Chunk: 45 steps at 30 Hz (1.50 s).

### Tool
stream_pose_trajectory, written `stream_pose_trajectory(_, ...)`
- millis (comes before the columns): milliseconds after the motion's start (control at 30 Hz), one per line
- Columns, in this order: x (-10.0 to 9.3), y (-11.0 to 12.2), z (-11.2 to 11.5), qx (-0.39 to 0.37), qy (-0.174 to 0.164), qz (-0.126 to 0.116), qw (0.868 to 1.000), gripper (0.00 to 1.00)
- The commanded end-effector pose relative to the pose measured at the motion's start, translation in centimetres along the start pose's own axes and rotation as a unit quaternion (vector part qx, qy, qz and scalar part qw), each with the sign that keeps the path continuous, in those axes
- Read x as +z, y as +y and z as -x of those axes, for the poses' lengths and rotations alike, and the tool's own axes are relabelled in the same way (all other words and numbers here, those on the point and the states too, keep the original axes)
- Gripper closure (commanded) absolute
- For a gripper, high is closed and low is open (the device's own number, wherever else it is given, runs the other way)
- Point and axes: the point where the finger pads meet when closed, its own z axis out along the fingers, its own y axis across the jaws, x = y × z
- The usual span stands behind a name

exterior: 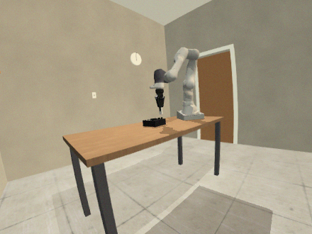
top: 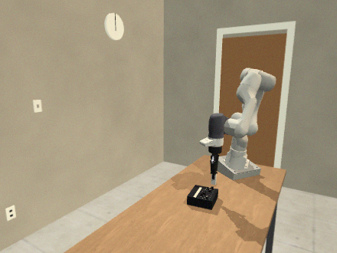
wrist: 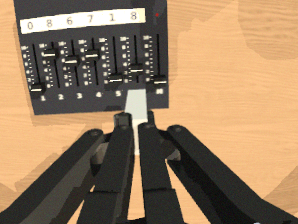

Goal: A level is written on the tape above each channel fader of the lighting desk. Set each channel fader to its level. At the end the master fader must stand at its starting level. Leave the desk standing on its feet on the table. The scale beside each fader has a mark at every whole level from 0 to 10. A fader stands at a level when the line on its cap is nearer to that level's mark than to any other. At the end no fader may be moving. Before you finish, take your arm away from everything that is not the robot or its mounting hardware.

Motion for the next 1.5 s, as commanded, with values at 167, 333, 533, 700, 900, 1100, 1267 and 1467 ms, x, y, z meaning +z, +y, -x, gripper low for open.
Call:
stream_pose_trajectory(167,0.2,0.0,0.0,-0.003,0.0,-0.001,1.0,1.0)
stream_pose_trajectory(333,0.4,0.0,0.0,-0.003,0.0,-0.001,1.0,1.0)
stream_pose_trajectory(533,0.8,0.0,0.0,-0.003,0.0,-0.001,1.0,1.0)
stream_pose_trajectory(700,1.1,0.0,0.0,-0.003,0.0,-0.001,1.0,1.0)
stream_pose_trajectory(900,1.5,0.0,0.0,-0.003,0.0,-0.001,1.0,1.0)
stream_pose_trajectory(1100,1.8,0.0,0.0,-0.003,0.0,-0.001,1.0,1.0)
stream_pose_trajectory(1267,2.1,0.0,0.0,-0.003,0.0,-0.001,1.0,1.0)
stream_pose_trajectory(1467,2.3,0.0,0.0,-0.003,0.0,-0.001,1.0,1.0)
